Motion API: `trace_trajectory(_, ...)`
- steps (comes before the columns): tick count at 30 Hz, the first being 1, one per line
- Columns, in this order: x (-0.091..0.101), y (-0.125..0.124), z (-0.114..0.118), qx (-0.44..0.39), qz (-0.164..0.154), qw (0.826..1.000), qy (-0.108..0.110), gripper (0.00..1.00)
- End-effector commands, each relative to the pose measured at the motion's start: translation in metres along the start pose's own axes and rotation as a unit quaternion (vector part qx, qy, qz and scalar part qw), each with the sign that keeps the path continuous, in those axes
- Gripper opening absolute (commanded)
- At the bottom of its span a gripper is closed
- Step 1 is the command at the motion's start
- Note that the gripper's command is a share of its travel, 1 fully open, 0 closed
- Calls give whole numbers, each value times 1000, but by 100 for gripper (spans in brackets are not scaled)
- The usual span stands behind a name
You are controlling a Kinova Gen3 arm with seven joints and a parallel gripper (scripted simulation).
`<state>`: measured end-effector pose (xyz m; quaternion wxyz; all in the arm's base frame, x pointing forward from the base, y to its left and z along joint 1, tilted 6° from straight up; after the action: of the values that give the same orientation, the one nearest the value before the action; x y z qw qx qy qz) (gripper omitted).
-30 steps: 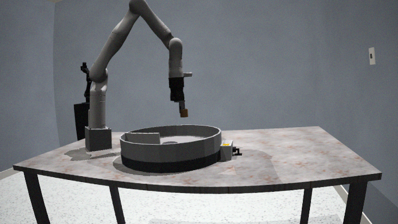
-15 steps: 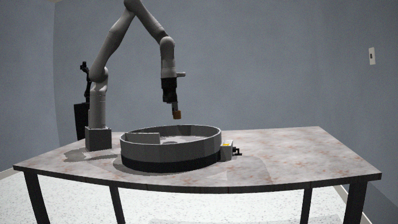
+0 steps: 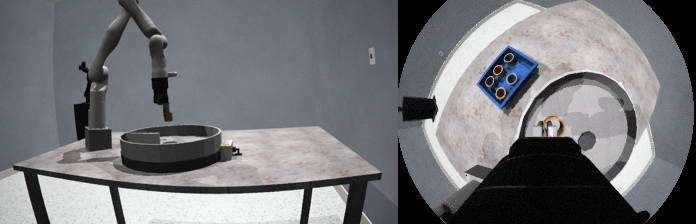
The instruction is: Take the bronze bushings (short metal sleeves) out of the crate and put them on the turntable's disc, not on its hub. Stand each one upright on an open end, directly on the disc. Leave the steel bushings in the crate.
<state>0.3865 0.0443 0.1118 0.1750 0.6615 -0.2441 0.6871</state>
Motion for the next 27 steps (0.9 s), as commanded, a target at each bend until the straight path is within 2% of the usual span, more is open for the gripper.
trace_trajectory(1, 1, 20, 12, -15, 0, 1000, 1, 0)
trace_trajectory(11, 1, 73, 35, -15, 0, 1000, 1, 0)
trace_trajectory(13, 1, 73, 35, -15, 0, 1000, 1, 0)
trace_trajectory(27, 1, 135, 63, -15, 0, 1000, 1, 0)
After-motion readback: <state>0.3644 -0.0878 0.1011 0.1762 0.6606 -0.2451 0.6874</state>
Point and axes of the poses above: the point where the finger pads meet when closed, its own x axis back along the fingers, its own z axis across the jaws, y = z × x, the point moved 2 cm from there along x, back along the fingers, and after that the axes turned 4 degrees about x, right-handed, at the moved point
